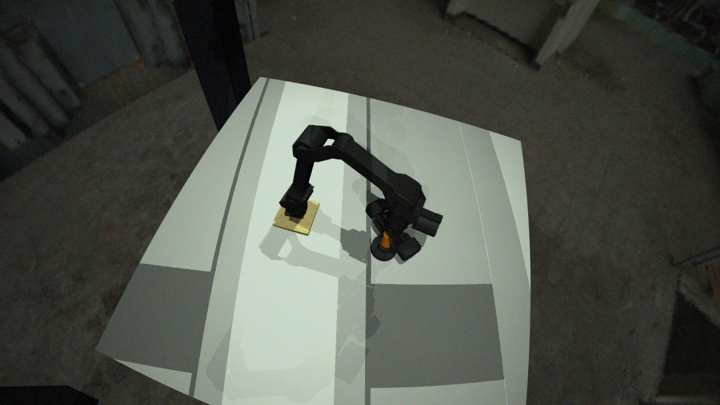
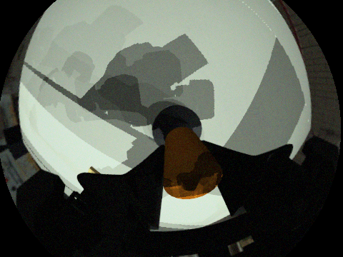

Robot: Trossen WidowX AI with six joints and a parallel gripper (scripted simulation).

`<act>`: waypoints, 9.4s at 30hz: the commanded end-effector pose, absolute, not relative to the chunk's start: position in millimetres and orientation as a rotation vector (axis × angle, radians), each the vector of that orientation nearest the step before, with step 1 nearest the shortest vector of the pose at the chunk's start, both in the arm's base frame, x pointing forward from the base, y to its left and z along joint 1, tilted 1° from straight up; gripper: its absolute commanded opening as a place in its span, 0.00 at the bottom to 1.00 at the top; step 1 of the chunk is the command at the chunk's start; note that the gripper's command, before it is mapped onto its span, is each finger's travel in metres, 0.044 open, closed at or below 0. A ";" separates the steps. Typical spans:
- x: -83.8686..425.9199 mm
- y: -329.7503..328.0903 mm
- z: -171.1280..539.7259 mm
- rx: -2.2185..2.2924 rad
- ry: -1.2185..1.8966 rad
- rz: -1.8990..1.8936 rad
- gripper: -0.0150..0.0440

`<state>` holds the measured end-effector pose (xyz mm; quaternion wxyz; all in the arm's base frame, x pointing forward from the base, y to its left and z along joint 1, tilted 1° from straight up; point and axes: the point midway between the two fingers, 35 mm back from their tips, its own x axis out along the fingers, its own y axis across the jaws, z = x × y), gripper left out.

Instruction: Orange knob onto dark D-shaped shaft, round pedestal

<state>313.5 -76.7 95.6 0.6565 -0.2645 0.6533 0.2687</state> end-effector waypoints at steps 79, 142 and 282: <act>309.4 -76.0 97.7 -1.087 1.275 1.084 0.25; 310.7 -76.5 97.5 -1.395 1.071 1.389 0.25; 312.8 -77.1 95.5 -1.826 0.647 1.816 0.25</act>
